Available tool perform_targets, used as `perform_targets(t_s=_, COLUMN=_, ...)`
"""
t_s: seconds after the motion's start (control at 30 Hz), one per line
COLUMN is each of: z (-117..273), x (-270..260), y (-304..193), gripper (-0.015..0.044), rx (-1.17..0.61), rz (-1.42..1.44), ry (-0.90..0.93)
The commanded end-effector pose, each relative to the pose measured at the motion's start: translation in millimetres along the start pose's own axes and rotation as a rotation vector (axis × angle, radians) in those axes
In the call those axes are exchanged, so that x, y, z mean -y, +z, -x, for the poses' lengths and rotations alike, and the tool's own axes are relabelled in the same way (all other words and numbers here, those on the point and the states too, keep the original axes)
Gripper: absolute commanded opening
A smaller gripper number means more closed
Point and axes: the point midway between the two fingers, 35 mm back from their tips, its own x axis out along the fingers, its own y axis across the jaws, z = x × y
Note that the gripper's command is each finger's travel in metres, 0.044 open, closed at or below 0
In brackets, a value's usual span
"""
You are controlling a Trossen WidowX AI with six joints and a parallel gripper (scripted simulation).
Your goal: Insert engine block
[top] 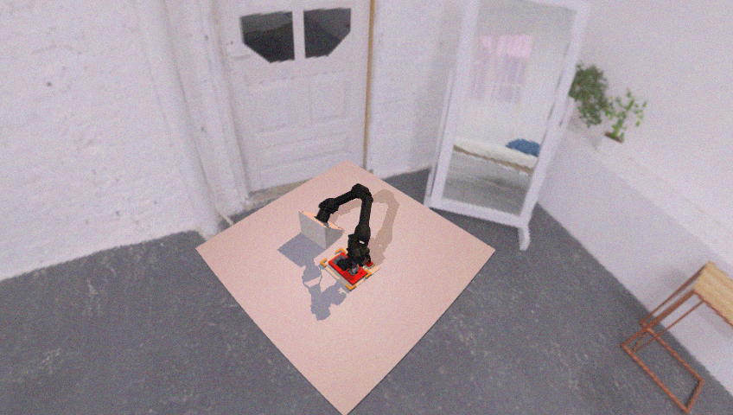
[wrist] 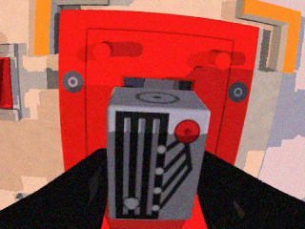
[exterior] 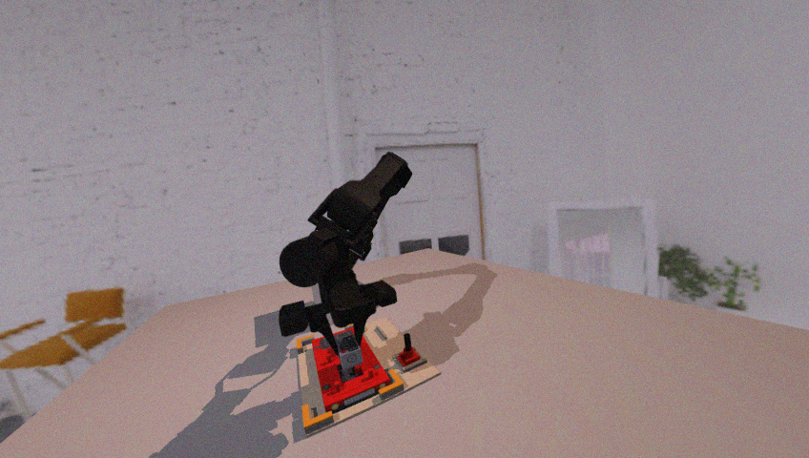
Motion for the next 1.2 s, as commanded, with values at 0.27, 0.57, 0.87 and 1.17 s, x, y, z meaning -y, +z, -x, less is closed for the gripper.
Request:
perform_targets(t_s=0.27, z=-0.7, x=2.4, y=-1.4, gripper=0.016, rx=-0.001, rz=0.02, ry=-0.002)
perform_targets(t_s=0.57, z=-0.7, x=2.5, y=-1.4, gripper=0.016, rx=-0.001, rz=-0.033, ry=-0.002)
perform_targets(t_s=0.87, z=-0.9, x=4.4, y=-2.5, gripper=0.016, rx=-0.001, rz=-0.031, ry=-0.002)
perform_targets(t_s=1.17, z=-0.8, x=4.4, y=-2.4, gripper=0.016, rx=-0.001, rz=-0.007, ry=-0.002)
